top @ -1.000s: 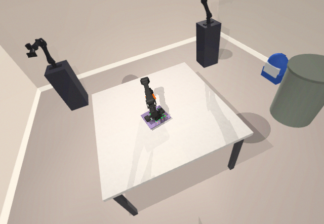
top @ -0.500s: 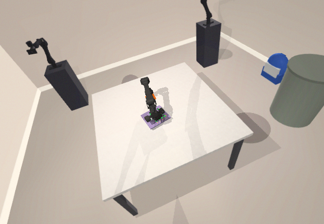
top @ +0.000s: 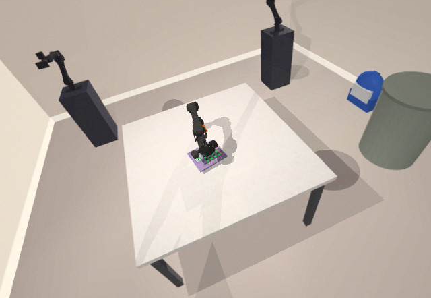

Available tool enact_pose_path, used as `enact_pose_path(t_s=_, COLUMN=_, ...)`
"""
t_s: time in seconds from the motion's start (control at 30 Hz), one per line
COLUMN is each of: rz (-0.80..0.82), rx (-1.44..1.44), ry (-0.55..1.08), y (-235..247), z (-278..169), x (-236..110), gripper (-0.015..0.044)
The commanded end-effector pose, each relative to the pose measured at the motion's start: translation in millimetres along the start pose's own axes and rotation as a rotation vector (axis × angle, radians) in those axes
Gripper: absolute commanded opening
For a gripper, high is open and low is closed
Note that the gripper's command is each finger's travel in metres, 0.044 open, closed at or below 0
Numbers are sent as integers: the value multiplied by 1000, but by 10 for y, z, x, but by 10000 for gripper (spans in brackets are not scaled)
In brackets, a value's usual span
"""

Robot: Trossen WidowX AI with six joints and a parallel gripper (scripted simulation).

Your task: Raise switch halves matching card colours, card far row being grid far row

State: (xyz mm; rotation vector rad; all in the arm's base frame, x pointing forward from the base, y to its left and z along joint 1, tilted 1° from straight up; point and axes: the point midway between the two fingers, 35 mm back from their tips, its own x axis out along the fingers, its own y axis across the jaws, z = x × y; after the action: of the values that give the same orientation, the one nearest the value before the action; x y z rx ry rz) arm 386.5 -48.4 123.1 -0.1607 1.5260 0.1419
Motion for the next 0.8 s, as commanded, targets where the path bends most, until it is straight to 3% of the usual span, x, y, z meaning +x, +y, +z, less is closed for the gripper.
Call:
enact_pose_path(t_s=0.0, rz=-8, rx=-5, ry=-35, y=1, z=-1, x=-269, gripper=0)
enact_pose_path(t_s=0.13, rz=-7, rx=-5, ry=-35, y=94, z=-25, x=-272, gripper=0)
enact_pose_path(t_s=0.37, rz=-1, rx=-4, ry=-33, y=909, z=-390, x=-244, gripper=0)
enact_pose_path(t_s=0.5, rz=-1, rx=-4, ry=-31, y=927, z=-399, x=-214, gripper=0)
enact_pose_path(t_s=0.6, rz=-1, rx=-4, ry=-9, y=927, z=-382, x=79, gripper=0)
enact_pose_path(t_s=0.77, rz=-1, rx=-4, ry=-7, y=927, z=-382, x=107, gripper=0)
